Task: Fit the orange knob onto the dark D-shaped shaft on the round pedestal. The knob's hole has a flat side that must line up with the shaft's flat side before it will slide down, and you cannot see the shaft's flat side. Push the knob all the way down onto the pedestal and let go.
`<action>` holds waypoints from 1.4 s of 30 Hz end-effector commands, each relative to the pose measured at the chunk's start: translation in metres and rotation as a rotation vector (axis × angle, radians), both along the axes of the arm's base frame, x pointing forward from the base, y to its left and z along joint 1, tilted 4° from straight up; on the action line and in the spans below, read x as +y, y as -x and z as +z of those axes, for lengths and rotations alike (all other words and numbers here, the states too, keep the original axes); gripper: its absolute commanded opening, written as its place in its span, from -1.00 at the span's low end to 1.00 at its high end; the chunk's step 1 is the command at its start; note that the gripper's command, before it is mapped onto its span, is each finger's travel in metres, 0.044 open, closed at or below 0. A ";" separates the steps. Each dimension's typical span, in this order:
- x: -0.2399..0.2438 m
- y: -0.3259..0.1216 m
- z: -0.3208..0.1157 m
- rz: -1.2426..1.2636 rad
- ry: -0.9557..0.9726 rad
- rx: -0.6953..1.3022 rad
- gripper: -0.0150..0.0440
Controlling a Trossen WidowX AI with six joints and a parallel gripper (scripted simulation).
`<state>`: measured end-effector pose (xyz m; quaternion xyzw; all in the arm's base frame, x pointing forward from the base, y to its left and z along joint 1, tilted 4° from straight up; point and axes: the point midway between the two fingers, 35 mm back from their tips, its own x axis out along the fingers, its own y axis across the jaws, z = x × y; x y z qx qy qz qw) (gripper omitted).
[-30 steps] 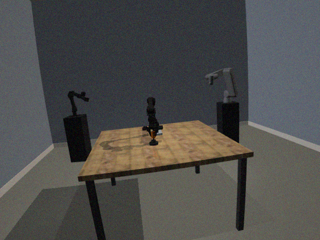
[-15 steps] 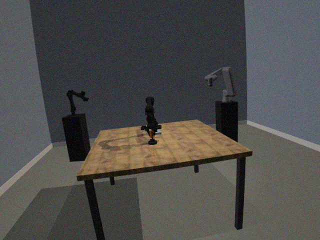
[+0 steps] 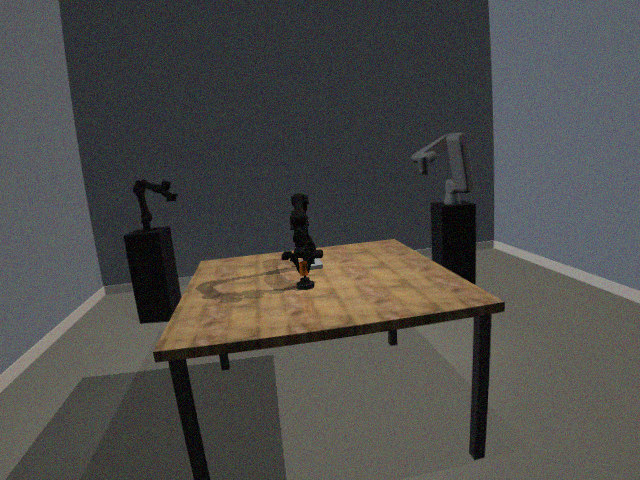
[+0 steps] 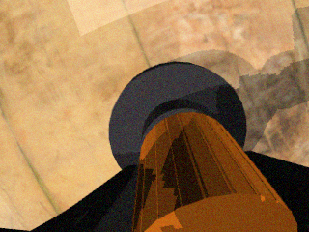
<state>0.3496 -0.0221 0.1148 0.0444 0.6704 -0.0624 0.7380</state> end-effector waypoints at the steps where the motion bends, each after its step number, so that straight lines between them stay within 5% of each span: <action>1: 0.000 0.000 -0.001 0.000 0.000 -0.002 -0.49; 33: 0.001 0.004 0.001 0.000 0.000 -0.002 -0.49; 42: 0.000 0.002 0.000 -0.209 -0.020 -0.009 -0.49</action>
